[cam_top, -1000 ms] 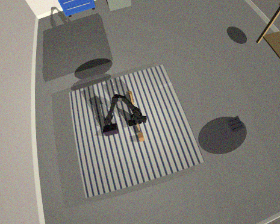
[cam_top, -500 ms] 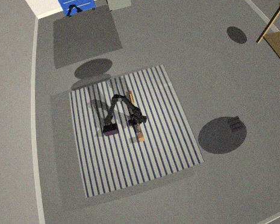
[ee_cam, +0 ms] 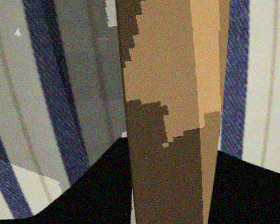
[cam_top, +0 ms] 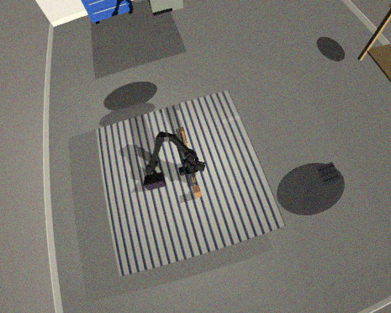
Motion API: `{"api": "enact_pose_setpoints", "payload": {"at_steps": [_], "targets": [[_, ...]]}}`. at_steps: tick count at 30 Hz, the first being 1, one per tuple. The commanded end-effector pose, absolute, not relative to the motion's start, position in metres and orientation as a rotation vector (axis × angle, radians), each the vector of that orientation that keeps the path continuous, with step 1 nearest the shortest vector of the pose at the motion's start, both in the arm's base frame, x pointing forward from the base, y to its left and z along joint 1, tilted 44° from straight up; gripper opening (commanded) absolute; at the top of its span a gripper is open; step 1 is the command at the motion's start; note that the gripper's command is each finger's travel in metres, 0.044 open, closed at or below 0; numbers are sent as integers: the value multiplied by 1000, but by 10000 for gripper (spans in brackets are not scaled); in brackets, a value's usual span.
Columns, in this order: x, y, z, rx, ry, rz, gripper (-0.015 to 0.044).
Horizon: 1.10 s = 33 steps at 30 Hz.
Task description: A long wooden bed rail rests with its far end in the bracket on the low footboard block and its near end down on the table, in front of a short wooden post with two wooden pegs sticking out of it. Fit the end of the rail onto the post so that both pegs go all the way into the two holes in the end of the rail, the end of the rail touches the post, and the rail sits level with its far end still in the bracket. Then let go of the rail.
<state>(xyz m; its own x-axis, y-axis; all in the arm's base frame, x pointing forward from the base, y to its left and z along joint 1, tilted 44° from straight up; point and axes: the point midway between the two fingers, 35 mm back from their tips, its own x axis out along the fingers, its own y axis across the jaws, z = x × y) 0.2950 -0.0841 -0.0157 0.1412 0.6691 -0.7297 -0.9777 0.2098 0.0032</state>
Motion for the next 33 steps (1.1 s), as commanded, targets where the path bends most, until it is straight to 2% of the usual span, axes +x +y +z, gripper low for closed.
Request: {"api": "enact_pose_setpoints", "payload": {"at_steps": [1, 33], "targets": [[298, -90, -9, -562, 678, 1260, 0], [296, -98, 0, -563, 678, 1260, 0]]}}
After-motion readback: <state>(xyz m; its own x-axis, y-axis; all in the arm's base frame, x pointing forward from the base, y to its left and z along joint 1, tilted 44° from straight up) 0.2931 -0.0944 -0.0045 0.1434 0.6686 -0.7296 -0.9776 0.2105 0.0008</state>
